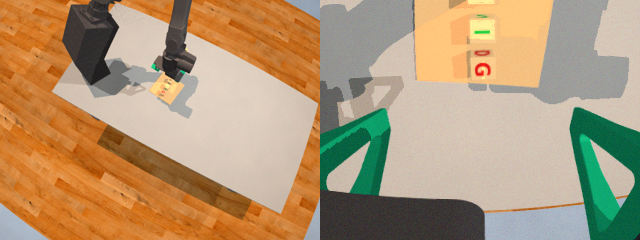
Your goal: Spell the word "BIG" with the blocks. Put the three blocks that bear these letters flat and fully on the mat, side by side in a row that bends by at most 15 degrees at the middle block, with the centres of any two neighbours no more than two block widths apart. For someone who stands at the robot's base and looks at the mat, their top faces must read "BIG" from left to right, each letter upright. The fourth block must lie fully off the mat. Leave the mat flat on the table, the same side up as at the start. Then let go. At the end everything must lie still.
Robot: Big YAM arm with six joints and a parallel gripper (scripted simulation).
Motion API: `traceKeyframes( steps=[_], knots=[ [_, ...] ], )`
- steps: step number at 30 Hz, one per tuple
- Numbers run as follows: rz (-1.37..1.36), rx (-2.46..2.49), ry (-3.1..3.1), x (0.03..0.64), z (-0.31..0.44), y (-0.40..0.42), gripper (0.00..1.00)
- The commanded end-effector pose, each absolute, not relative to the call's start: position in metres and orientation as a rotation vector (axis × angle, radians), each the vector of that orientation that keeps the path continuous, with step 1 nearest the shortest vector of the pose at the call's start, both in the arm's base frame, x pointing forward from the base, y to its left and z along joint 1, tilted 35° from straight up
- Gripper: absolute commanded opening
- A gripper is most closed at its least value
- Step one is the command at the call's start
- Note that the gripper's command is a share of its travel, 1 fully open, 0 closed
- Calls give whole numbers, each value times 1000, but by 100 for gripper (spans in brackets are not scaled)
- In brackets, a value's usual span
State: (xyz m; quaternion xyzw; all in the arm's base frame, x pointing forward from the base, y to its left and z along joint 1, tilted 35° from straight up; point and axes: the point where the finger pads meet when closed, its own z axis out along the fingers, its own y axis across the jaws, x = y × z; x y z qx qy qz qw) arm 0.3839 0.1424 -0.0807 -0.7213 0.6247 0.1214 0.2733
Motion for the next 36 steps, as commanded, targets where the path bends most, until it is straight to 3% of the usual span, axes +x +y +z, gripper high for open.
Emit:
traceKeyframes(
  steps=[1, 36],
  knots=[
    [295, -1940, 1653, 390, -57, 128, 100],
    [291, -1941, 1649, 389, -48, 124, 100]
  ],
)
